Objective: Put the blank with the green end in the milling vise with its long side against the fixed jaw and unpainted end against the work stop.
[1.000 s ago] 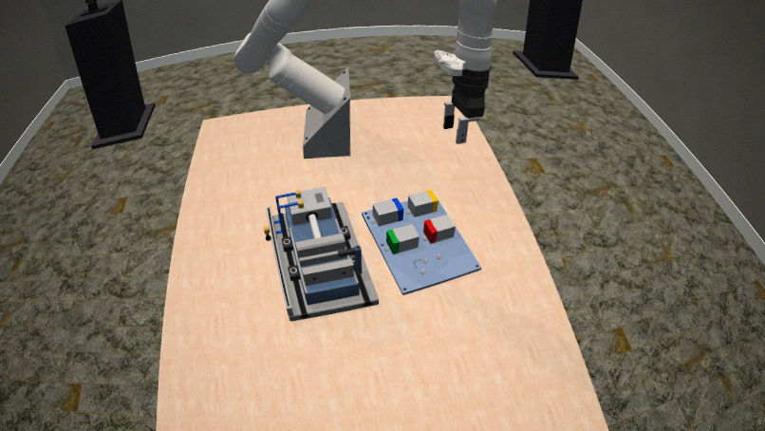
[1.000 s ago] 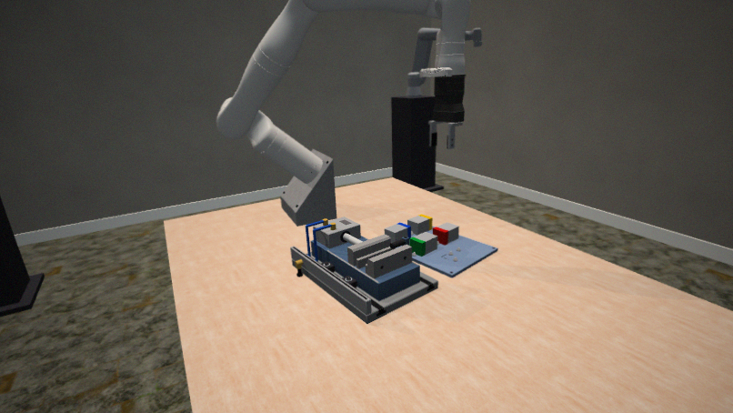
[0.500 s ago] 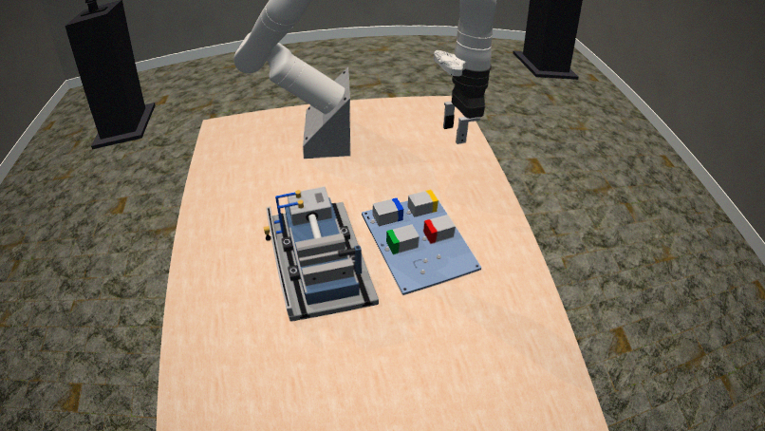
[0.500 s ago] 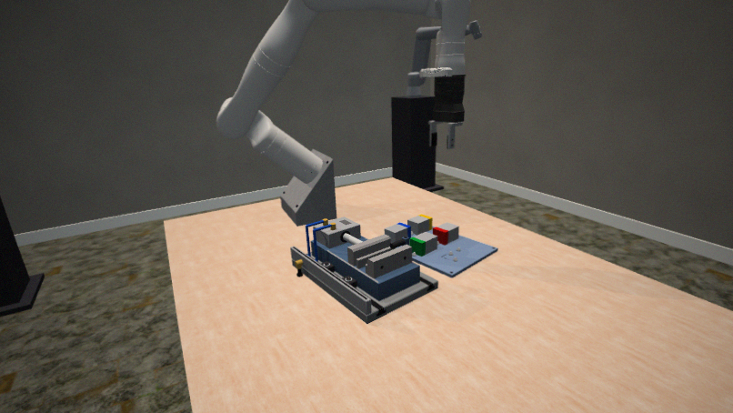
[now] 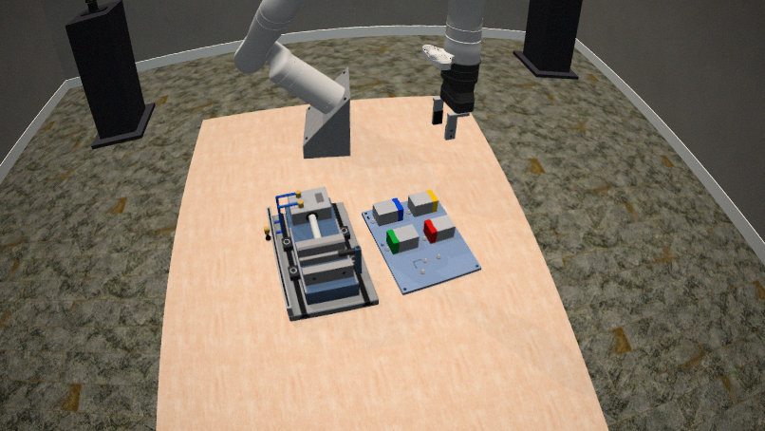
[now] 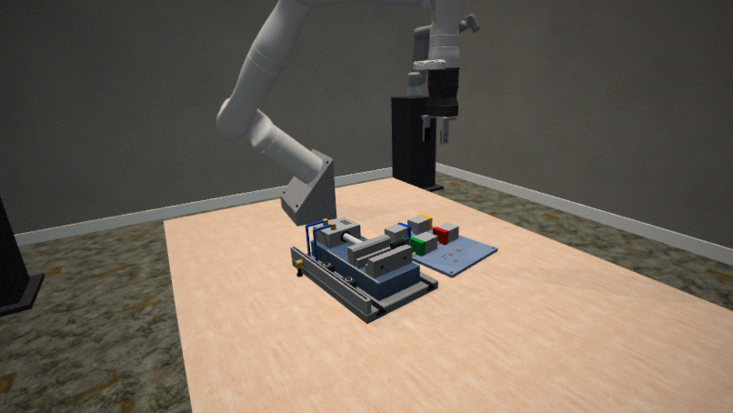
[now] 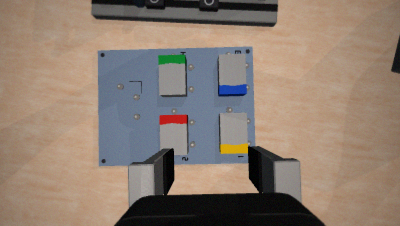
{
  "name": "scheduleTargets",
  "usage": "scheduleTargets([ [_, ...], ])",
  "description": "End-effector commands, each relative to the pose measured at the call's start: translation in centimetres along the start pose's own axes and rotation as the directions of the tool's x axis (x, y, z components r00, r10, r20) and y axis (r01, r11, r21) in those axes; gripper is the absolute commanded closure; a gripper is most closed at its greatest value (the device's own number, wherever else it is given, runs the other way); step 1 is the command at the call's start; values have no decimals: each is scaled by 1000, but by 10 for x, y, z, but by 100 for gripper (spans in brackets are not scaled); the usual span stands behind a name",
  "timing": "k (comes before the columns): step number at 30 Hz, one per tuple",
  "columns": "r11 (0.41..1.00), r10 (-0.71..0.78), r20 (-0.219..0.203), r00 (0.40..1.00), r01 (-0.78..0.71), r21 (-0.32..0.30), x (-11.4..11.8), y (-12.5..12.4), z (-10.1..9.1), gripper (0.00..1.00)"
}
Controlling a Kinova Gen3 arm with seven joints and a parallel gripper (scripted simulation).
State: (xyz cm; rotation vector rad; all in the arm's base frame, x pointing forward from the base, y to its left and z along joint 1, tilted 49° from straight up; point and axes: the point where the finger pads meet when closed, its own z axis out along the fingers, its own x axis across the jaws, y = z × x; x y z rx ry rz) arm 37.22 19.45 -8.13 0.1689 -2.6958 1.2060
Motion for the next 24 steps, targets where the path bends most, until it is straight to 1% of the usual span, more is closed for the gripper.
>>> scheduleTargets([
  [1, 1000, 7, 6, 1000, -7, -10, -3, -9, -10, 0],
  [4, 1000, 7, 6, 1000, -7, -10, -3, -12, -12, 0],
  [5, 1000, 3, 3, 1000, -3, -4, -2, -12, -10, 0],
  [19, 1000, 7, 6, 1000, -7, -10, -7, -56, -43, 0],
  [21, 1000, 7, 6, 1000, -7, -10, -7, -56, -43, 0],
  [22, 1000, 2, 2, 1000, -2, -2, -6, -55, -39, 0],
  [24, 1000, 2, 3, 1000, -2, -4, -7, -57, -41, 0],
])
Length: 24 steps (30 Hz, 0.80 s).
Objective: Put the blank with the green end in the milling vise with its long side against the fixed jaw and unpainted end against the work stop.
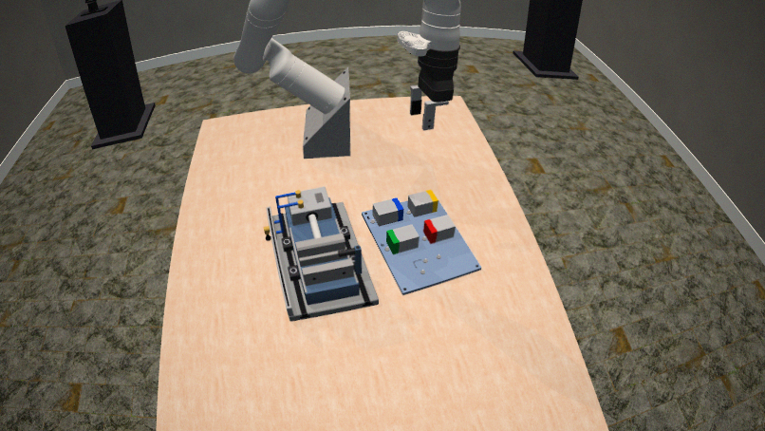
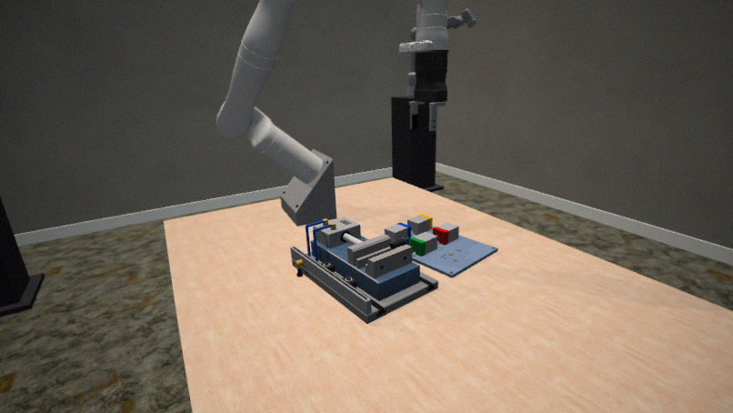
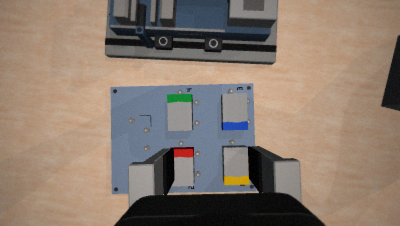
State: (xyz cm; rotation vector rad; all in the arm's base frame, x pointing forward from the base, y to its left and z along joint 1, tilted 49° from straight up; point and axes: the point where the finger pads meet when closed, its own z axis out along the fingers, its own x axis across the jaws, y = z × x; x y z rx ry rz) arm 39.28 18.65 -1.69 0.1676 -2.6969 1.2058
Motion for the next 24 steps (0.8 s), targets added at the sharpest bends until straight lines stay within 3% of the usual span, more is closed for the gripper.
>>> scheduleTargets([
  [1, 1000, 2, 3, 1000, -2, -4, -1, -2, -4, 0],
  [12, 1000, 6, 6, 1000, -6, -10, -4, -15, -16, 0],
  [24, 1000, 5, 5, 1000, -5, -8, -3, -10, -12, 0],
])
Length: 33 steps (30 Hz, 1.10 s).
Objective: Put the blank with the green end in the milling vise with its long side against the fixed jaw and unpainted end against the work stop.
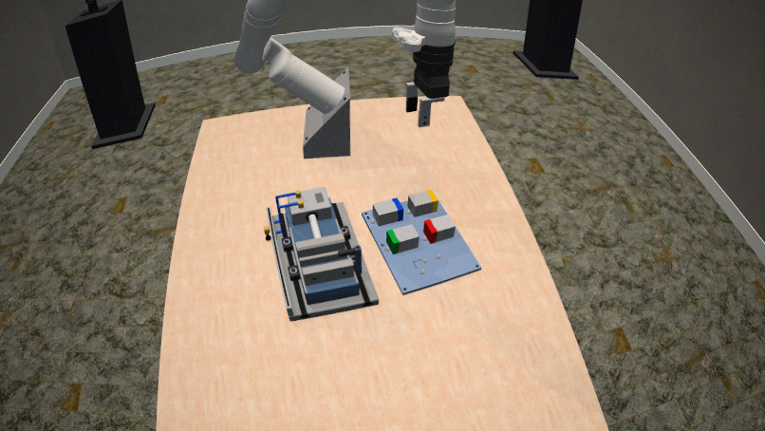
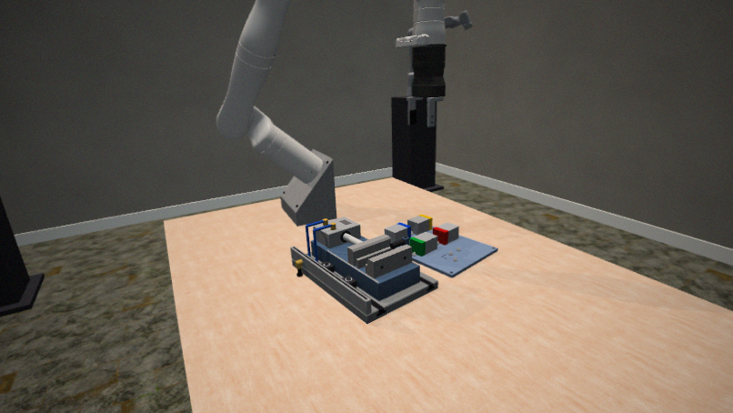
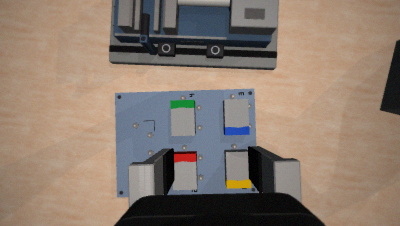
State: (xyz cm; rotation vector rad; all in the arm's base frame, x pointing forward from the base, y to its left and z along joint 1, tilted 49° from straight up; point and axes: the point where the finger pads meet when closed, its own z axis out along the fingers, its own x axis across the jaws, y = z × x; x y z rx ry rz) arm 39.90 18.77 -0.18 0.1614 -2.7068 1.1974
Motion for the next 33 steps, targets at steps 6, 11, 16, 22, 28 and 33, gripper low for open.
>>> scheduleTargets([
  [6, 1000, 0, 2, 1000, 0, -2, 0, 3, 1, 0],
  [11, 1000, 1, 2, 1000, -1, -2, 0, 4, 2, 0],
  [16, 1000, 0, 2, 1000, 0, -2, 1, 5, 3, 0],
  [22, 1000, 0, 2, 1000, 0, -2, 1, 7, 5, 0],
  [28, 1000, 1, 2, 1000, -1, -2, 1, 8, 5, 0],
  [33, 1000, 0, 2, 1000, 0, -2, 1, 8, 6, 0],
])
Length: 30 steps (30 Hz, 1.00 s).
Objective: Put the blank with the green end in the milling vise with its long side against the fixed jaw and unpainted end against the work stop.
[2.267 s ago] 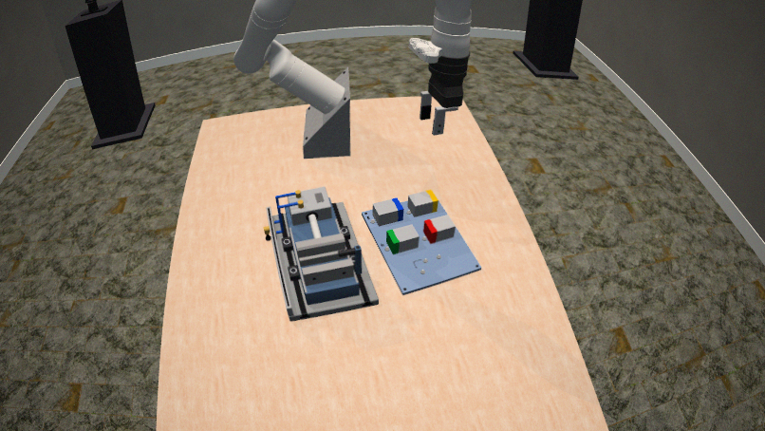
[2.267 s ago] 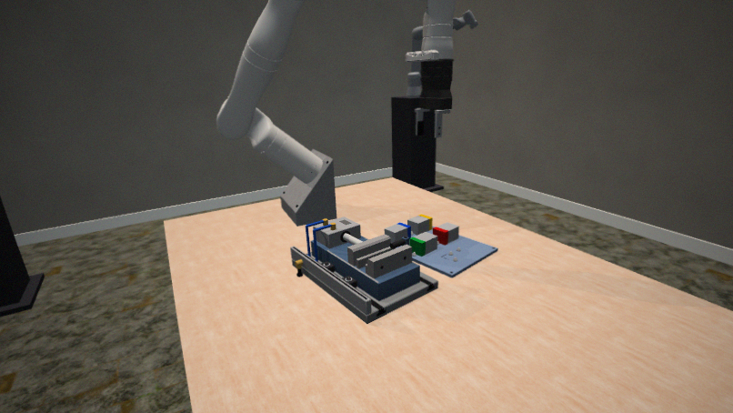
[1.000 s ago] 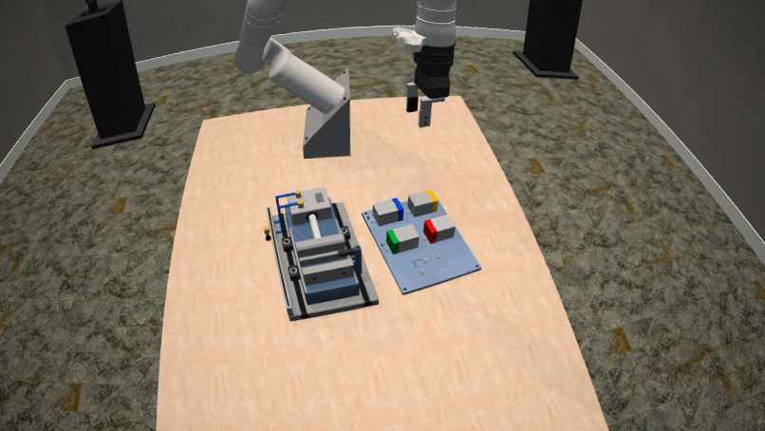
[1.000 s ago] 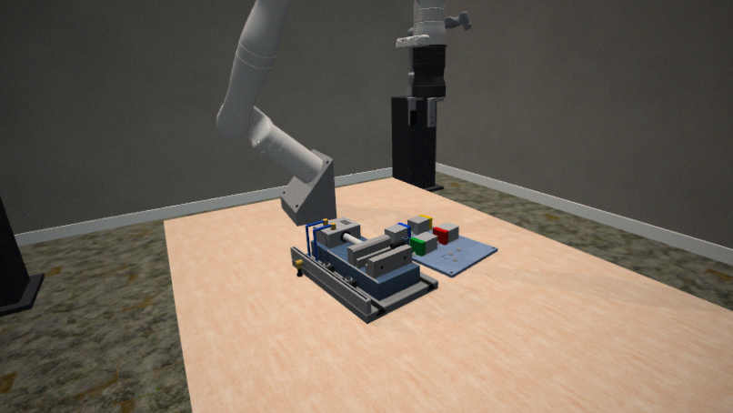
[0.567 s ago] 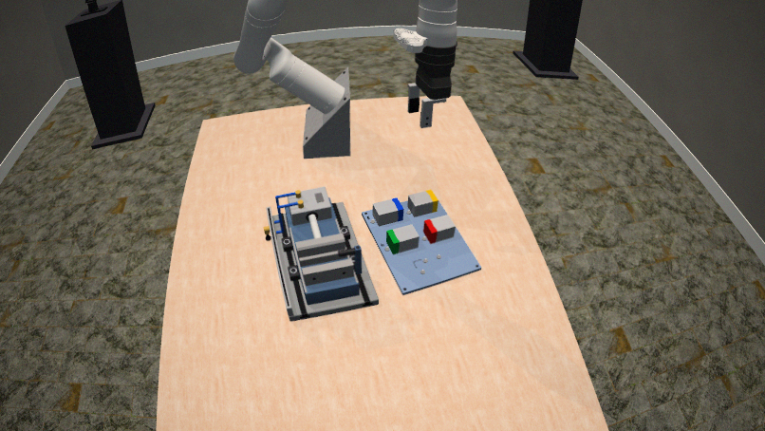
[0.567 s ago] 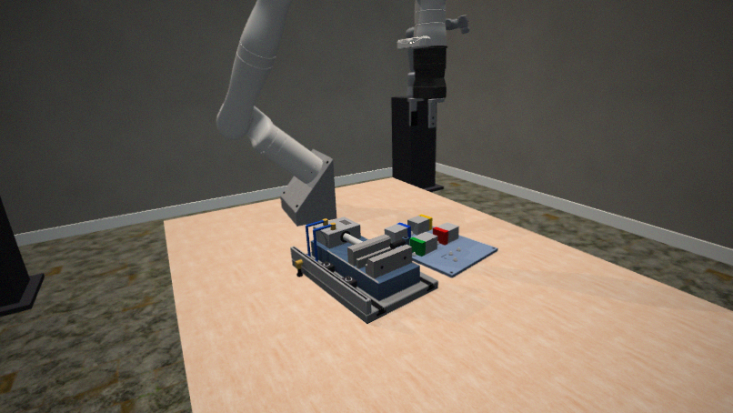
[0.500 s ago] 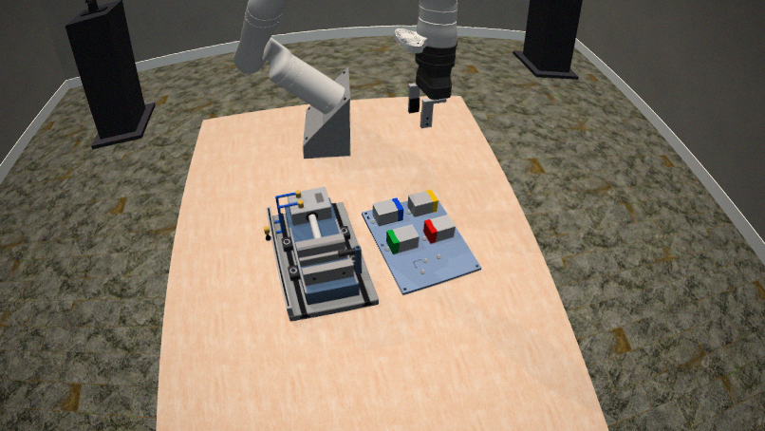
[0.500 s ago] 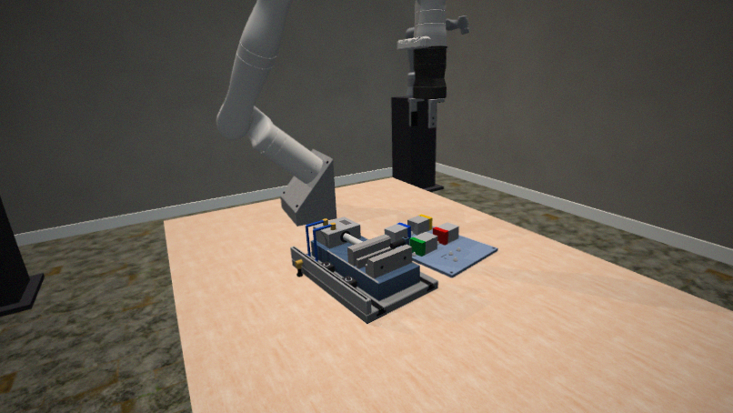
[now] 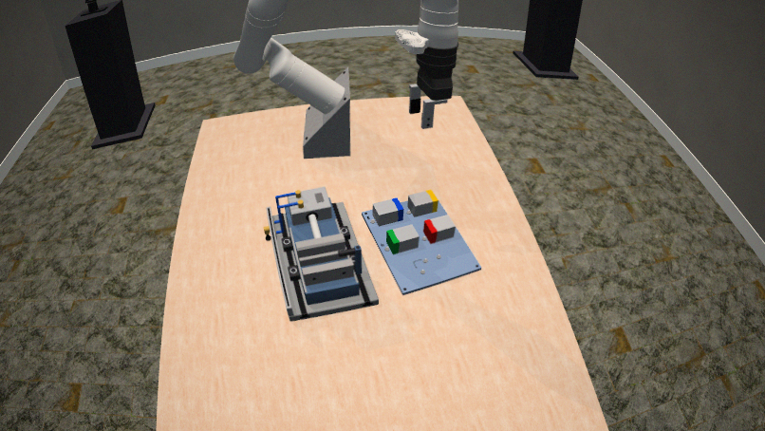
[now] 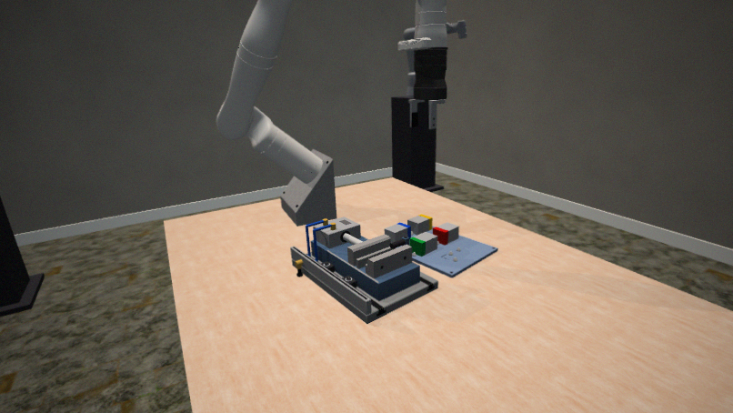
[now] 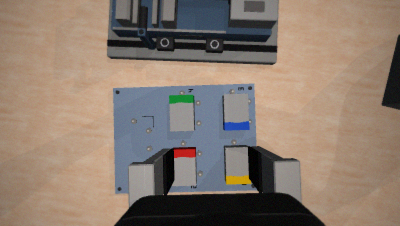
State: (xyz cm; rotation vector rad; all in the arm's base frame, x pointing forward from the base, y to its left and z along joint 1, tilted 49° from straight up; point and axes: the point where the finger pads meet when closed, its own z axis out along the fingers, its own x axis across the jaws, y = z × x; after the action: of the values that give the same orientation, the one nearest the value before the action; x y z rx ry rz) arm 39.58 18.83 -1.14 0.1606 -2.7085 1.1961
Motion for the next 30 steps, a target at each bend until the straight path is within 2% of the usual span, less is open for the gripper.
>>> scheduleTargets([
  [1, 1000, -1, 2, 1000, 1, -1, 0, 1, -1, 0],
  [8, 1000, -1, 1, 1000, 1, 0, 0, 1, 0, 0],
  [23, 974, -228, 1, 974, 228, 0, 1, 4, 3, 0],
  [30, 988, -152, 3, 988, 152, 0, 1, 4, 2, 0],
])
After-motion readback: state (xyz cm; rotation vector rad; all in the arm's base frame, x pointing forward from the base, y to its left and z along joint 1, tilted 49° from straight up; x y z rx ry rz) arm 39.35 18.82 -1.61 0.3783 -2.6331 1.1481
